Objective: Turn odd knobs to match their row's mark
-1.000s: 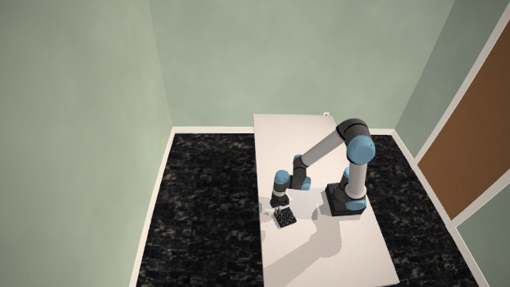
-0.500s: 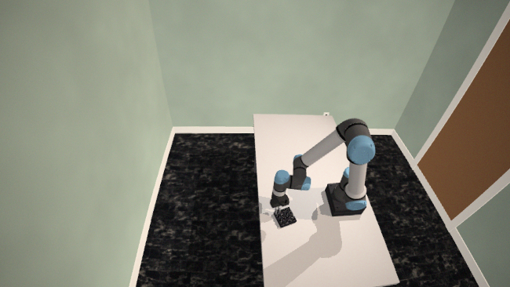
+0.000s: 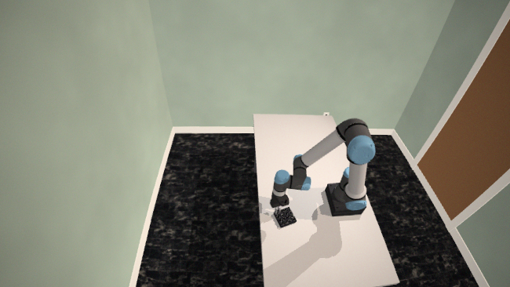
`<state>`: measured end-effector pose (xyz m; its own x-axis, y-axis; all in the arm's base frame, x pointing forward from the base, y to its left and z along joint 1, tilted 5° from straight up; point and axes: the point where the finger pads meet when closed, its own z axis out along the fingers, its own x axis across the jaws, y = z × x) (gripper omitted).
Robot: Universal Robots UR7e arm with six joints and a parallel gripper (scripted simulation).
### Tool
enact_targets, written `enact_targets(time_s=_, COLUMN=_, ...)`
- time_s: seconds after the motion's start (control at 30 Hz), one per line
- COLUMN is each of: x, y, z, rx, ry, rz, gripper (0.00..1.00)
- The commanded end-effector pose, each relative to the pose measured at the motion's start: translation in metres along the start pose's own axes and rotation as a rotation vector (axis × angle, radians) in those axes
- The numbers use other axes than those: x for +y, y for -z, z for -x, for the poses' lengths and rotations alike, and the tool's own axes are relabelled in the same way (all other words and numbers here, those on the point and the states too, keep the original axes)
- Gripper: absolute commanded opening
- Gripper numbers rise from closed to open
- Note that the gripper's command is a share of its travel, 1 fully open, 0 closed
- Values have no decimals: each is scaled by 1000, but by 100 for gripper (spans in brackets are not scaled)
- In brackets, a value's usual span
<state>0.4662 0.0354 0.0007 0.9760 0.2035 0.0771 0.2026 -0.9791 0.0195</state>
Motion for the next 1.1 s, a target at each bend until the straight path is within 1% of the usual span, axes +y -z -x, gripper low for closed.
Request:
enact_targets(time_s=0.0, x=0, y=0, z=0, rx=1, ry=-11, rz=1, gripper=30)
enact_targets(time_s=0.53, x=0, y=0, z=0, rx=1, ry=-123, rz=1, gripper=30)
enact_targets(time_s=1.07, x=0, y=0, z=0, rx=1, ry=-350, rz=0, gripper=30)
